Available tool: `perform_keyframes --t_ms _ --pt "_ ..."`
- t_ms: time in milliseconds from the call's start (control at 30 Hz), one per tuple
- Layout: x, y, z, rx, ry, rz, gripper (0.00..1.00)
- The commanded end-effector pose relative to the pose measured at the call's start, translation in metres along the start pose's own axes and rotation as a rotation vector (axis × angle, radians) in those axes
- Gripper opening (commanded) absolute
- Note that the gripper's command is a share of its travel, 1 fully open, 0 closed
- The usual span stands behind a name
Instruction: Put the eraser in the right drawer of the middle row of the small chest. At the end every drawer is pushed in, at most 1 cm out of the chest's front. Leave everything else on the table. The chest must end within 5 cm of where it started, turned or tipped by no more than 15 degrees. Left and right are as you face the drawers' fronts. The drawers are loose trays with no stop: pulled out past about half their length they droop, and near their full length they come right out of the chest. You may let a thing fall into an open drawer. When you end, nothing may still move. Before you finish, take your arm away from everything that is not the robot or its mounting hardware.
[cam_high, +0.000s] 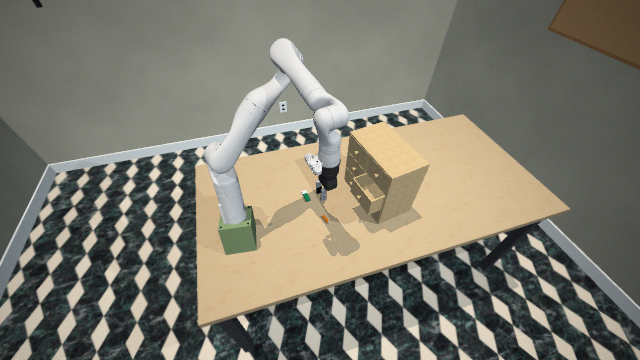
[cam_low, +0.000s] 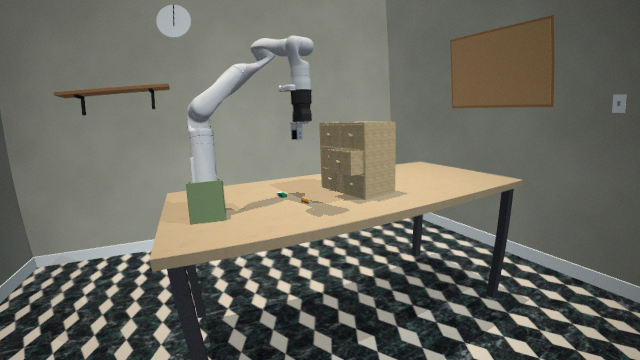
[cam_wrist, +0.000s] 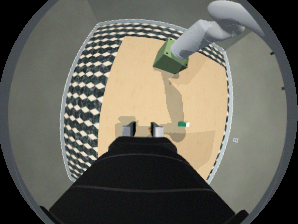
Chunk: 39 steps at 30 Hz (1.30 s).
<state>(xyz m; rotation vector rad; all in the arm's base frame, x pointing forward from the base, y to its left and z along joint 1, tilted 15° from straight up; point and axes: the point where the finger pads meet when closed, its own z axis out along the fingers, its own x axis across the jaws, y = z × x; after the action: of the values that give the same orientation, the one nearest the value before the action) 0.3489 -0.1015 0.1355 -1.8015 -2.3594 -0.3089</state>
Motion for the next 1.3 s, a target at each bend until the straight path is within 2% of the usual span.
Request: perform_keyframes --t_ms 0,767,1033,1267 --pt "0.0 0.0 -0.001 -0.001 -0.001 0.0 0.67" --pt "0.003 0.003 0.004 -0.005 0.0 -0.029 0.67" --pt "0.013 0.015 0.018 -0.015 0.002 -0.131 0.67" --pt "0.04 0.036 0.049 -0.035 0.004 -0.352 0.67"
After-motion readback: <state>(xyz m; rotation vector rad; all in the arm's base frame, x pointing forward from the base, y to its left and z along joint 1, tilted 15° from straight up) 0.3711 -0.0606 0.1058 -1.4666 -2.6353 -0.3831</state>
